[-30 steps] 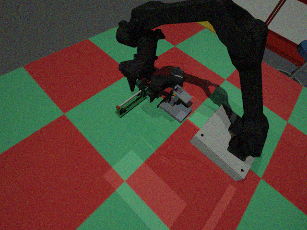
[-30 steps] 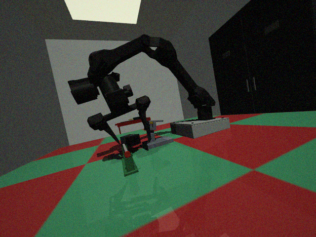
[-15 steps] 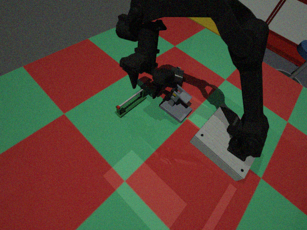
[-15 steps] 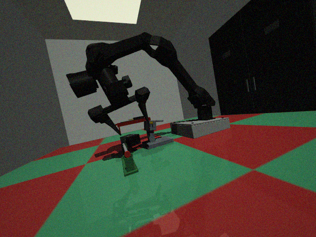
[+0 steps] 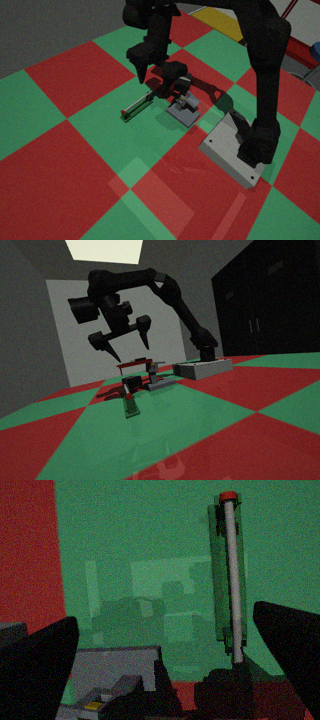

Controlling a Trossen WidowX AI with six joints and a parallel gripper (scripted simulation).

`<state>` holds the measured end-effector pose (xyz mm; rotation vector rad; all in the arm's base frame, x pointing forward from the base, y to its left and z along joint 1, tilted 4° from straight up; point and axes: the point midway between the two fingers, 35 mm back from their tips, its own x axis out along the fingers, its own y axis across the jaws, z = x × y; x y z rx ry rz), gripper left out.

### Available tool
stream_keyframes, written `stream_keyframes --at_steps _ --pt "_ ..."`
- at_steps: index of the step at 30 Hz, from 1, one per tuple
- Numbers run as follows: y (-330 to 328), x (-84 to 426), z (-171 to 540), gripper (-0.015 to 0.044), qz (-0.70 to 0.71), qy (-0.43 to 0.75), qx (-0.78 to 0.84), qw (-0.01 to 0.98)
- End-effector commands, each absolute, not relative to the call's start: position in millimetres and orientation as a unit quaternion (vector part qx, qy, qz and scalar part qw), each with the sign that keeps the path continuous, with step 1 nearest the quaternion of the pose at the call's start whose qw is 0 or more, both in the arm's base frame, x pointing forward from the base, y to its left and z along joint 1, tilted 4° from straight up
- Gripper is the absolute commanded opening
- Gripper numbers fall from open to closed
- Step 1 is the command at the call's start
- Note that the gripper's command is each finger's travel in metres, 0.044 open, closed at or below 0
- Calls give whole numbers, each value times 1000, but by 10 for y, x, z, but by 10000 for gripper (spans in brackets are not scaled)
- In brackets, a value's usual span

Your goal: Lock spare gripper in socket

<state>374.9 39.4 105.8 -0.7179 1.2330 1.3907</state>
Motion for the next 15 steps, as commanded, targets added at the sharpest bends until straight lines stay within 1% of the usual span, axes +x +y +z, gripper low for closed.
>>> stream_keyframes --at_steps 1,4,6,11,15 --pt "394 3758 1319 440 572 508 -312 563" --pt "380 3761 1232 440 571 515 -309 559" --pt "274 3770 1193 440 520 555 -290 580" --pt "-139 3789 1074 440 299 665 -200 655" --pt "-473 3778 1011 440 101 697 -108 701"
